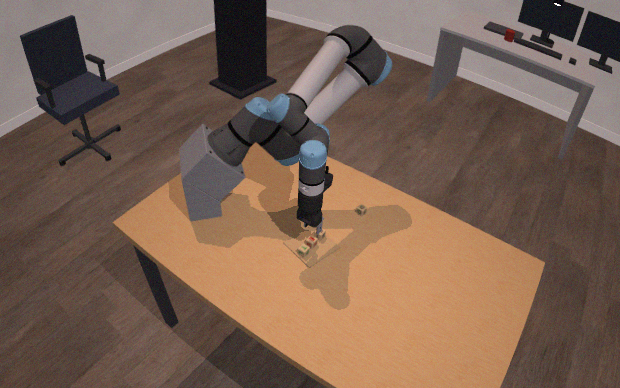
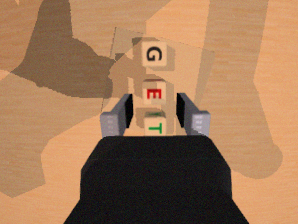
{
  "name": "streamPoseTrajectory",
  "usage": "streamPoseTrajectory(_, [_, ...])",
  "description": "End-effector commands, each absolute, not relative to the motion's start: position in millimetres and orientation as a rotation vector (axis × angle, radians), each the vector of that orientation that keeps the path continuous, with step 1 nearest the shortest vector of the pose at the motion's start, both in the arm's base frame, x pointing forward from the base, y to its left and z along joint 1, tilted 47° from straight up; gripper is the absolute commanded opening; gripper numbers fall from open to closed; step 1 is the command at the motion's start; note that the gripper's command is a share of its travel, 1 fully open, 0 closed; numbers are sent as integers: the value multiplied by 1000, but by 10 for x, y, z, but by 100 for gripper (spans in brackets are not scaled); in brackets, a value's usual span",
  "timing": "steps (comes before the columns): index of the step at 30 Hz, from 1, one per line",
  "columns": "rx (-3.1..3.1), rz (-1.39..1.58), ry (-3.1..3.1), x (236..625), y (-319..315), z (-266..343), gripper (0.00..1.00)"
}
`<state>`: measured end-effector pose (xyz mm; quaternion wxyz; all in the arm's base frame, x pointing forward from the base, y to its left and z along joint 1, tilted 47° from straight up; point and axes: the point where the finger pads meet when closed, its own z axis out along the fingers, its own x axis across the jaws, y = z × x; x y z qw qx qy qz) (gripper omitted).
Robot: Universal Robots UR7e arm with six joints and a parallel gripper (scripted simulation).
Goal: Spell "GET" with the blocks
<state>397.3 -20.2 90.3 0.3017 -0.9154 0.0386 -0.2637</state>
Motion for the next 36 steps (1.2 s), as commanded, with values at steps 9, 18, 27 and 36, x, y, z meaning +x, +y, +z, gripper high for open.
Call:
streamPoseTrajectory(9, [-2428, -700, 102, 3925, -255, 970, 87])
streamPoseTrajectory(18, [-2428, -700, 102, 3925, -255, 971, 100])
streamPoseTrajectory(27, [-2428, -700, 102, 3925, -255, 971, 100])
streamPoseTrajectory(36, [-2428, -700, 102, 3918, -262, 979, 100])
